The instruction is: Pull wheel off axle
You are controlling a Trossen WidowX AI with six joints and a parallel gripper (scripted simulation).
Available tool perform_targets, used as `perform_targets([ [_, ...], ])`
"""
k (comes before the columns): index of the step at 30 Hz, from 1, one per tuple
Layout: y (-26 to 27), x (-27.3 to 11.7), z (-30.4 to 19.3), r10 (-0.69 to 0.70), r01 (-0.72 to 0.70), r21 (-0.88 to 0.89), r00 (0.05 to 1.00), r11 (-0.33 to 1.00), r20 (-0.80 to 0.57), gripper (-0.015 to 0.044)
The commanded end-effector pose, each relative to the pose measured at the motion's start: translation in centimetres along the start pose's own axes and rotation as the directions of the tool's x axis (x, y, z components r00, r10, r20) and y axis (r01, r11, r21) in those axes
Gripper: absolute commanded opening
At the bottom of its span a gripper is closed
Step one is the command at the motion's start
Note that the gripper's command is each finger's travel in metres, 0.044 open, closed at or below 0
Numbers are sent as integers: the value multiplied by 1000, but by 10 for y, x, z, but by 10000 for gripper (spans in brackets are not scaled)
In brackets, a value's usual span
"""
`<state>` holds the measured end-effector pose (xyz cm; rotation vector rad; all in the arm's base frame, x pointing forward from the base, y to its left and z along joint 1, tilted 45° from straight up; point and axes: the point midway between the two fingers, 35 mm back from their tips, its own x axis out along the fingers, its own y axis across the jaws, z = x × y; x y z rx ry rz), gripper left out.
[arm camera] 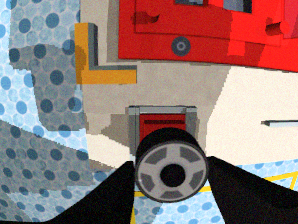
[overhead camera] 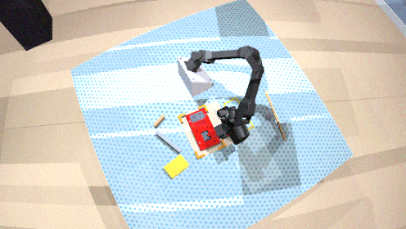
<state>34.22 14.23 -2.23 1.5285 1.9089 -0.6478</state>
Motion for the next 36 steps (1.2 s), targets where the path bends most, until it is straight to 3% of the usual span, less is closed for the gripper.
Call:
perform_targets([
  [1, 1, -4, 1, 7, -7, 1, 1000, 1000, 0, 0],
  [36, 1, -16, 1, 9, -9, 2, 1000, 1000, -2, 0],
])
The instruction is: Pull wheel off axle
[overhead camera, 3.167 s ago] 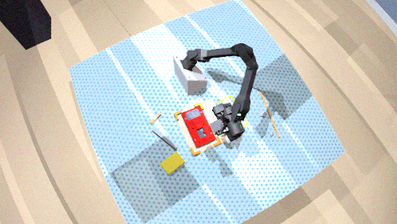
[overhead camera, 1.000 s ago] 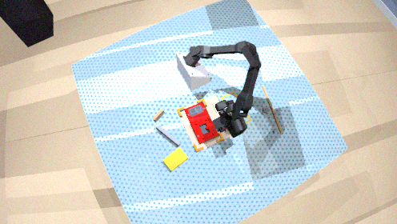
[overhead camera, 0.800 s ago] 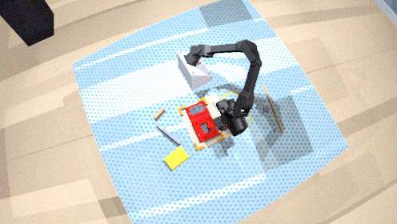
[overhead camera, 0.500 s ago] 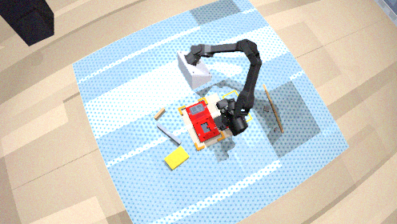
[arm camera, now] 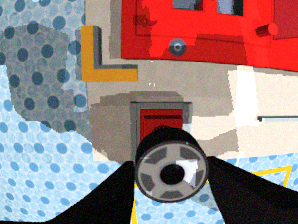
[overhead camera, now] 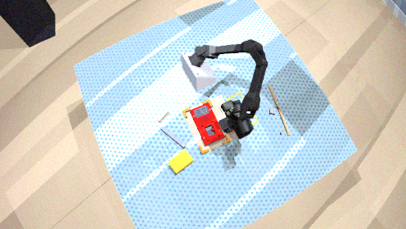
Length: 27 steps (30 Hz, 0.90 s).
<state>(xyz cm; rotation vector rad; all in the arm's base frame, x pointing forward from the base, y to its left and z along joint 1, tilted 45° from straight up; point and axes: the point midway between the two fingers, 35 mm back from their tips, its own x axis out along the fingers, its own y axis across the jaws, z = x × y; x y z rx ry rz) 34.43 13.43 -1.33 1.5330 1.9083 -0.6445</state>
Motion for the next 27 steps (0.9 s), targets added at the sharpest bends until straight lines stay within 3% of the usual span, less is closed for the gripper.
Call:
perform_targets([
  [1, 1, -4, 2, 6, -6, 2, 1000, 1000, 1, 0],
  [27, 0, -12, 2, 7, -7, 3, 1000, 1000, 0, 0],
])
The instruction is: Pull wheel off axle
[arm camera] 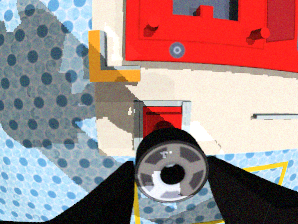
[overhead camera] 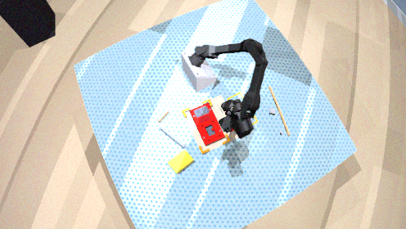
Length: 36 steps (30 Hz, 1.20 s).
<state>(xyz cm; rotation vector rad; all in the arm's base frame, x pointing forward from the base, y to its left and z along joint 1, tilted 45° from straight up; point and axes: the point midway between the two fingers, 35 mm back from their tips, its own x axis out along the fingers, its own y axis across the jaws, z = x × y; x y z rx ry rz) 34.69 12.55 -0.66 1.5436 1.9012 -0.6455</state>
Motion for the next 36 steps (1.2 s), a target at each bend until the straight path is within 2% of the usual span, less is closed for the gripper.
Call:
perform_targets([
  [1, 0, -1, 0, -1, 1, -2, 1000, 1000, 0, 0],
  [9, 0, -7, 0, -1, 1, -2, 1000, 1000, 0, 0],
  [17, -1, -38, 0, -1, 1, -2, 1000, 1000, 1, 0],
  [36, -22, -36, -46, 0, 0, 3, 1000, 1000, -1, 0],
])
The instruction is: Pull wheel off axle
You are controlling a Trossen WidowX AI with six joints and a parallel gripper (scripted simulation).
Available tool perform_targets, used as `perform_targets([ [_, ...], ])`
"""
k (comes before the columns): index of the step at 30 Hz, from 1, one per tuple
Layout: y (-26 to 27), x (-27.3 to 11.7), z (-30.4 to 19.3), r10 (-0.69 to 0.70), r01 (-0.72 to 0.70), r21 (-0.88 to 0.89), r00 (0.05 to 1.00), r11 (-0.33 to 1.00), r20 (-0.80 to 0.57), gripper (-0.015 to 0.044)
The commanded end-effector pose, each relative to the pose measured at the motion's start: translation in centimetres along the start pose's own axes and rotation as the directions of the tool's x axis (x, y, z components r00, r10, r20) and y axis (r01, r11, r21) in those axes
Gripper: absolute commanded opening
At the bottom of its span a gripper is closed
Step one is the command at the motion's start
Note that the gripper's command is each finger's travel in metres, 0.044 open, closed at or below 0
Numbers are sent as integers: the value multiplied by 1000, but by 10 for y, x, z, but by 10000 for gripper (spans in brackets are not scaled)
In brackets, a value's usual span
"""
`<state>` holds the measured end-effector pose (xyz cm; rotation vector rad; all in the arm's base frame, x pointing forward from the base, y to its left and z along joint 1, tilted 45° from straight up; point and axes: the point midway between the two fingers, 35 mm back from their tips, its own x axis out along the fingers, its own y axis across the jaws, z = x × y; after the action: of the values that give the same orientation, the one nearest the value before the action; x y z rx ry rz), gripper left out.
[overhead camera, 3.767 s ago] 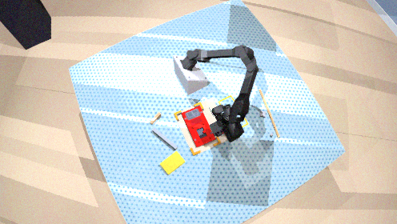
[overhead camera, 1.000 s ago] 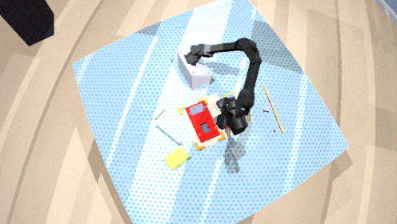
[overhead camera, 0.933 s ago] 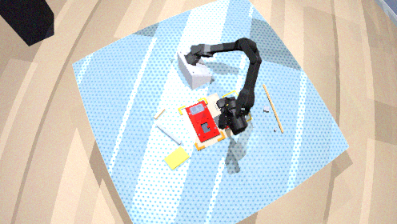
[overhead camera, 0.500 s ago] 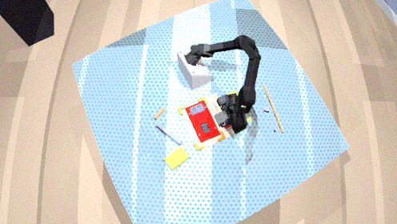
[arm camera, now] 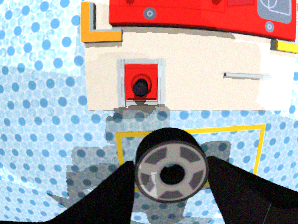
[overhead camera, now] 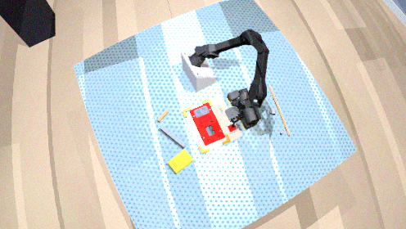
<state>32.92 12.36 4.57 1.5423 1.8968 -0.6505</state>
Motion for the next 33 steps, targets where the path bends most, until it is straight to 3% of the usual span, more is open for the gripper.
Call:
perform_targets([
  [1, -6, 0, -11, -1, 1, 1, 1000, 1000, -6, 0],
  [24, -45, -3, -62, -4, 4, -1, 1000, 1000, -8, 0],
  [33, -45, 17, -62, -3, 3, -1, 1000, 1000, -9, 0],
])
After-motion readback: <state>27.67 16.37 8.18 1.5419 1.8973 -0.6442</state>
